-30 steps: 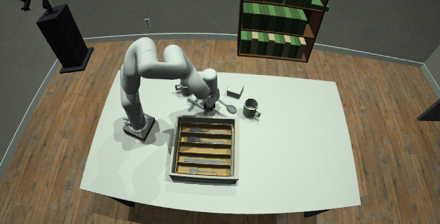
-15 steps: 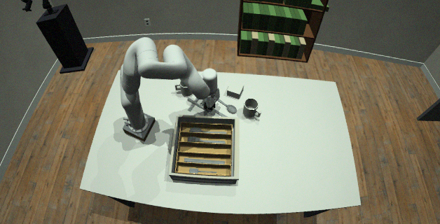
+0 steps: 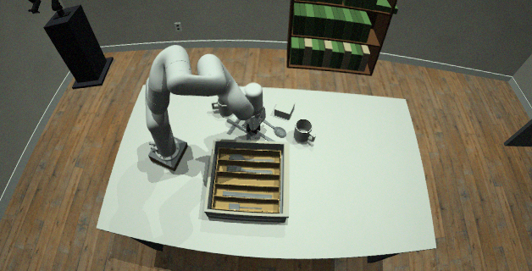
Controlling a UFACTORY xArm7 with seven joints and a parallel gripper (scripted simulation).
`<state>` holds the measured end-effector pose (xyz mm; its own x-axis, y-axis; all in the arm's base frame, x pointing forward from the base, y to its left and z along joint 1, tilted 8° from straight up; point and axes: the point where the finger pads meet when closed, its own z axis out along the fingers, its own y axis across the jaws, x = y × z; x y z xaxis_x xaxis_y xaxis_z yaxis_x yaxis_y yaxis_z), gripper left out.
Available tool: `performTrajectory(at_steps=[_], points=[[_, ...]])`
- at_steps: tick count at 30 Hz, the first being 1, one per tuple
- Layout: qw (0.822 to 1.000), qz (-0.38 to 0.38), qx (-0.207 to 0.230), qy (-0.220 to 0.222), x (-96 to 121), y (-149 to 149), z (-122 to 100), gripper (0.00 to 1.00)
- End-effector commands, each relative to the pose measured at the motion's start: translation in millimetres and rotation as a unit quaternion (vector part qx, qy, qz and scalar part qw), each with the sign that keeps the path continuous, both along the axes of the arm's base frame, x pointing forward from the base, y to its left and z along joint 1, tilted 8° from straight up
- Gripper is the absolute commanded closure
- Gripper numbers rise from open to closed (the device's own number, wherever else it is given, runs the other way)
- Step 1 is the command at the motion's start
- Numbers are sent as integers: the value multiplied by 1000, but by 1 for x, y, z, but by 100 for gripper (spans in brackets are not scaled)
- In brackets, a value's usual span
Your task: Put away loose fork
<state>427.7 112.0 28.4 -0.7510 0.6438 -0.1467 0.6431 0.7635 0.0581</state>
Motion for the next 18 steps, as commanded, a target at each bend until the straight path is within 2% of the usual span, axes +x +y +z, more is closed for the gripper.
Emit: performTrajectory(at_steps=[1,9,18], points=[[1000,1,-2,9,-5,-1,-6,97],[1000,1,-2,9,-7,0,5,97],[1000,1,-2,9,-11,2,41,97]])
